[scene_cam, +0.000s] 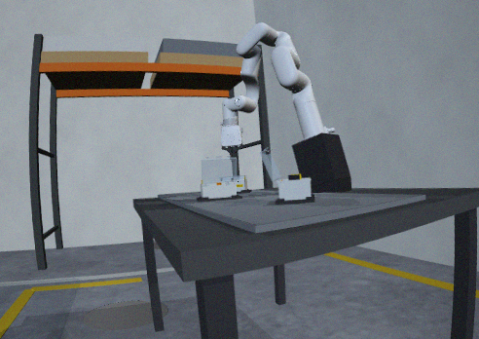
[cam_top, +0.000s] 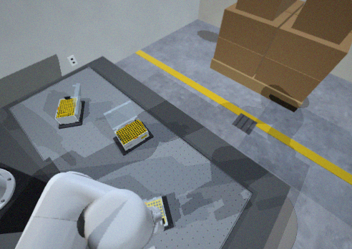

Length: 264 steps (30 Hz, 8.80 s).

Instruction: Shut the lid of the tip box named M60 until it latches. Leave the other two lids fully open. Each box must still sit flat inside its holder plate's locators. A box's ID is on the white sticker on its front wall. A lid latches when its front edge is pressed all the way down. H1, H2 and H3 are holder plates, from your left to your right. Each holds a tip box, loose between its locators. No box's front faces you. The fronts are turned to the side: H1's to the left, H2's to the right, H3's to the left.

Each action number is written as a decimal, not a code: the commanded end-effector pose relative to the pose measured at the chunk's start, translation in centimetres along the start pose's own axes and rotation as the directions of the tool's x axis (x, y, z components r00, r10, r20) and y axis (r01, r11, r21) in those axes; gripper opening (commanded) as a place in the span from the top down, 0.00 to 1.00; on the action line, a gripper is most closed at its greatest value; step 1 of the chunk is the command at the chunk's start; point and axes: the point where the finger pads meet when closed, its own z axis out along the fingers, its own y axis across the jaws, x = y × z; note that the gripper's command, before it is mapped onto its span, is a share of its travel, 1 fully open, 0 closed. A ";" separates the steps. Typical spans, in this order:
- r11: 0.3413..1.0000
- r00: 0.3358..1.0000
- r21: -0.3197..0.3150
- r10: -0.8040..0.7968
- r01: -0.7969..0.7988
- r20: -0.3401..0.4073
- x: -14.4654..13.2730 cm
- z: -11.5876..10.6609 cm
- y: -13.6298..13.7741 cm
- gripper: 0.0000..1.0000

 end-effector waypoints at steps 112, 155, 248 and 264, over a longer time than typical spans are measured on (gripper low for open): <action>1.000 1.000 0.001 0.000 0.000 0.000 -7.3 3.3 -0.1 1.00; 1.000 1.000 0.001 0.000 0.000 0.000 -7.3 6.4 0.0 1.00; 1.000 1.000 0.001 0.000 0.000 0.000 -7.3 3.9 -0.1 1.00; 1.000 1.000 0.002 0.000 0.000 0.000 -7.3 2.3 -0.1 1.00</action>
